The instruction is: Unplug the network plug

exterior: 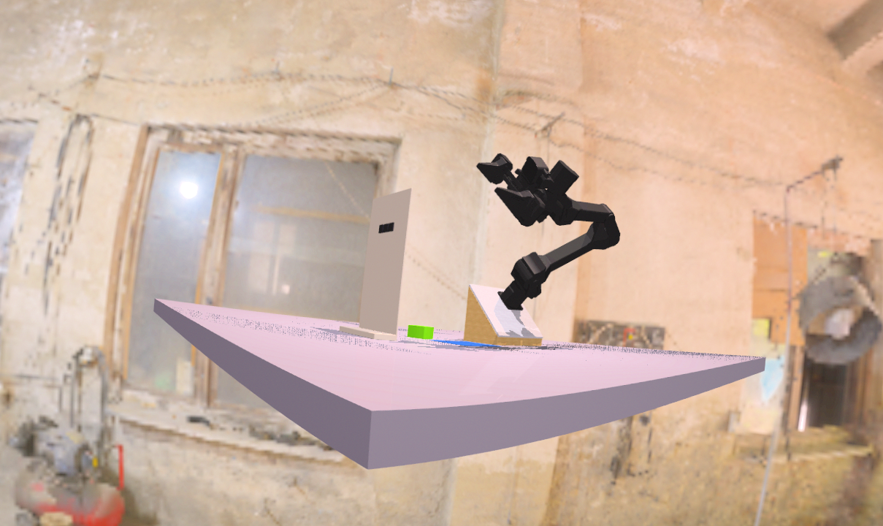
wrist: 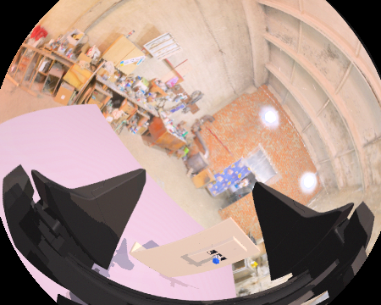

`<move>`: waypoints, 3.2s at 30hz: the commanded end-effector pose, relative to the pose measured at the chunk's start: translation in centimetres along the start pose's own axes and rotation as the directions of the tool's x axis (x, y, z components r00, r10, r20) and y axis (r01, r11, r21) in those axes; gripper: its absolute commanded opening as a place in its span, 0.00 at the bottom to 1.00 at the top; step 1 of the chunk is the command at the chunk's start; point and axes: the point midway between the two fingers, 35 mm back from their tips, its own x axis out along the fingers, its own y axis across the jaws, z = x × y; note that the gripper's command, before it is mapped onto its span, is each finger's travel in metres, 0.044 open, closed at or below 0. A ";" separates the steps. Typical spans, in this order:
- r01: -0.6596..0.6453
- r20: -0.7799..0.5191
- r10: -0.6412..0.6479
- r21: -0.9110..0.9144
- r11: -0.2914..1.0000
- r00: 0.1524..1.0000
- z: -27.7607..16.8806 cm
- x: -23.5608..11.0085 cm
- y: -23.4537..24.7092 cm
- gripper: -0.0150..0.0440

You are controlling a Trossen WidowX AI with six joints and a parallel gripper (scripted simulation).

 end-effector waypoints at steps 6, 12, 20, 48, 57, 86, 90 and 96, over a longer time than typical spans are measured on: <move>0.023 -0.034 -0.027 -0.097 0.995 0.999 -2.7 -0.1 -0.8 0.67; 0.043 -0.080 -0.062 -0.225 0.973 0.995 -6.3 -0.5 -1.9 0.52; 0.047 -0.140 -0.109 -0.387 0.921 0.984 -11.0 -1.6 -3.3 0.52; -0.040 -0.276 -0.213 -0.691 0.721 0.937 -21.0 -5.9 -5.7 0.52; -0.039 -0.274 -0.213 -0.692 0.721 0.938 -20.8 -4.3 -5.8 0.52; -0.035 -0.270 -0.213 -0.692 0.721 0.939 -21.6 0.4 -6.0 0.52; -0.035 -0.270 -0.213 -0.692 0.721 0.939 -21.6 0.9 -6.0 0.52; -0.035 -0.269 -0.213 -0.692 0.721 0.939 -21.6 1.7 -6.0 0.52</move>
